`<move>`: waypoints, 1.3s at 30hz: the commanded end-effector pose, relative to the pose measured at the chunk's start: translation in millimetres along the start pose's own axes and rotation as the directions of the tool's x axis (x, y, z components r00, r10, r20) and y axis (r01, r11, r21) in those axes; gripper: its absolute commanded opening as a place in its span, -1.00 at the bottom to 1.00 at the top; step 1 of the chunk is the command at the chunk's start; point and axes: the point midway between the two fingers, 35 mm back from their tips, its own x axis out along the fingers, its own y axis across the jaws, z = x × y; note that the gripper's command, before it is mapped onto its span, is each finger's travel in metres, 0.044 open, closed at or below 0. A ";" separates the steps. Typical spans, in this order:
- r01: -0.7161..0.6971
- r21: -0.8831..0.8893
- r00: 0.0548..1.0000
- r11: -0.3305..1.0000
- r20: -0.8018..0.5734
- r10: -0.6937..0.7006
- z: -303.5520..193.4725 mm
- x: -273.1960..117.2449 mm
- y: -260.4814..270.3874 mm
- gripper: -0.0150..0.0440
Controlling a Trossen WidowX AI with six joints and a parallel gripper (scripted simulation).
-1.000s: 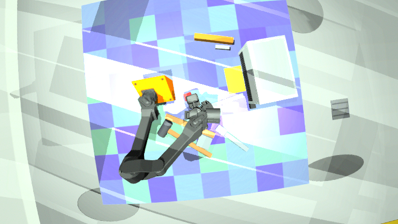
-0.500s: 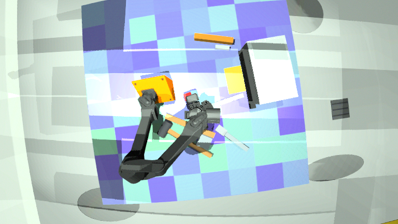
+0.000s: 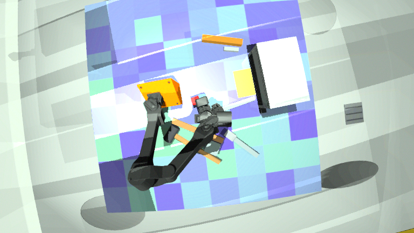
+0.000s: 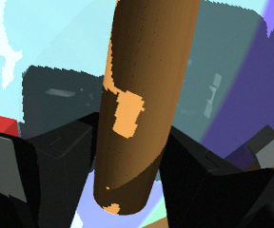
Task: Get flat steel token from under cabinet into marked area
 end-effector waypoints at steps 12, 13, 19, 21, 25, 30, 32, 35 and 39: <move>0.003 0.004 1.000 1.000 0.002 -0.003 18.2 -0.5 -0.7 -0.49; 0.003 0.004 1.000 1.000 0.002 -0.003 19.4 -0.5 -0.7 -0.49; 0.003 0.004 1.000 1.000 0.002 -0.003 26.6 -0.5 -0.4 -0.49; 0.003 0.004 1.000 1.000 0.002 -0.003 28.9 -0.5 -0.4 -0.49; 0.003 0.004 1.000 1.000 0.002 -0.003 33.9 -0.5 -0.2 -0.49; 0.003 0.005 1.000 1.000 0.003 -0.003 40.3 -0.6 -0.1 -0.49; 0.003 0.005 1.000 1.000 0.003 -0.003 42.8 -0.6 0.0 -0.49; 0.003 0.005 1.000 1.000 0.003 -0.003 46.4 -0.6 0.1 -0.49; 0.003 0.005 1.000 1.000 0.003 -0.003 51.2 -0.6 0.2 -0.49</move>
